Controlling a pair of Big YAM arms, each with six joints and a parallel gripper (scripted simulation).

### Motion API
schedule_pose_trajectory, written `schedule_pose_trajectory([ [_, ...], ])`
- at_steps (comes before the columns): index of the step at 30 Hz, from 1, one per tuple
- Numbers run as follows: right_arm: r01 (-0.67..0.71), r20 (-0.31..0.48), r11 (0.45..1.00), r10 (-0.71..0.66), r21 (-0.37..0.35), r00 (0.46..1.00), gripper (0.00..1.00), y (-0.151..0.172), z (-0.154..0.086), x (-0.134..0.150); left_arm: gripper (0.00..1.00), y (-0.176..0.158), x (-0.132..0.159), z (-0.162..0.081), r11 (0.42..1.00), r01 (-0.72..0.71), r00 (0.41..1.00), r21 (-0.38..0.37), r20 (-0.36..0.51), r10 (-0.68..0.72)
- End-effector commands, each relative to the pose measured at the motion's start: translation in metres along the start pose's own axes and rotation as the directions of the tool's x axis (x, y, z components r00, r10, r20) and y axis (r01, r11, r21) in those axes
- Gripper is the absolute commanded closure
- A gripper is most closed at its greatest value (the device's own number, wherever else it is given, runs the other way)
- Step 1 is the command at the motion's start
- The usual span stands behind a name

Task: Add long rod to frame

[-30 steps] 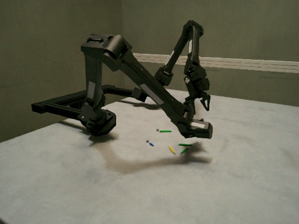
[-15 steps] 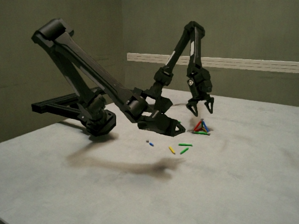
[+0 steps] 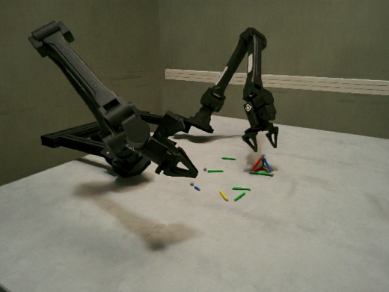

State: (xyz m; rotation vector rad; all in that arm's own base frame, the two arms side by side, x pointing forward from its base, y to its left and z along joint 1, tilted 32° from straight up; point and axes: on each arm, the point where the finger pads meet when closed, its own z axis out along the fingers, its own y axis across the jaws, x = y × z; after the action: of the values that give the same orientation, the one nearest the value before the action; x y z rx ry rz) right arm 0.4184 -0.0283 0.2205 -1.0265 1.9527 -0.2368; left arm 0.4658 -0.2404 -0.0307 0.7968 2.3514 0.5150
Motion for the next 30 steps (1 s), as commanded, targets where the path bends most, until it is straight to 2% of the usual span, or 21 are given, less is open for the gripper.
schedule_pose_trajectory([
  [1, -0.171, -0.025, 0.979, 0.175, 0.110, 0.984, 0.85, -0.054, -0.026, -0.012, 0.00, 0.009, -0.023, 0.006, 1.000, 0.024, 0.999, -0.010, 0.035, -0.024],
  [3, -0.232, -0.041, 0.950, 0.245, 0.208, 0.969, 0.85, -0.085, -0.051, -0.013, 0.00, 0.009, -0.023, 0.006, 1.000, 0.024, 0.999, -0.010, 0.035, -0.024],
  [7, -0.309, -0.075, 0.886, 0.354, 0.347, 0.932, 0.85, -0.133, -0.080, -0.007, 0.00, 0.009, -0.023, 0.006, 1.000, 0.024, 0.999, -0.010, 0.035, -0.024],
  [8, -0.324, -0.089, 0.872, 0.380, 0.368, 0.921, 0.85, -0.142, -0.081, -0.002, 0.00, 0.003, -0.016, -0.002, 1.000, 0.003, 1.000, -0.002, 0.027, -0.003],
  [13, -0.355, -0.102, 0.798, 0.456, 0.487, 0.884, 0.85, -0.183, -0.109, 0.000, 0.00, 0.003, -0.016, -0.002, 1.000, 0.003, 1.000, -0.002, 0.027, -0.003],
  [20, -0.340, -0.119, 0.778, 0.465, 0.528, 0.878, 0.85, -0.198, -0.120, 0.000, 0.00, 0.003, -0.016, -0.002, 1.000, 0.003, 1.000, -0.002, 0.027, -0.003],
  [26, -0.333, -0.116, 0.779, 0.456, 0.531, 0.882, 0.85, -0.199, -0.120, -0.002, 0.00, 0.003, -0.016, -0.002, 1.000, 0.003, 1.000, -0.002, 0.027, -0.003],
  [29, -0.331, -0.111, 0.778, 0.453, 0.533, 0.885, 0.85, -0.202, -0.122, -0.005, 0.00, 0.024, -0.020, -0.008, 1.000, 0.015, 0.999, -0.018, 0.048, -0.014],
  [30, -0.331, -0.111, 0.778, 0.453, 0.533, 0.885, 0.85, -0.202, -0.122, -0.005, 0.00, 0.027, -0.006, -0.010, 1.000, 0.004, 0.999, -0.019, 0.032, -0.003],
])
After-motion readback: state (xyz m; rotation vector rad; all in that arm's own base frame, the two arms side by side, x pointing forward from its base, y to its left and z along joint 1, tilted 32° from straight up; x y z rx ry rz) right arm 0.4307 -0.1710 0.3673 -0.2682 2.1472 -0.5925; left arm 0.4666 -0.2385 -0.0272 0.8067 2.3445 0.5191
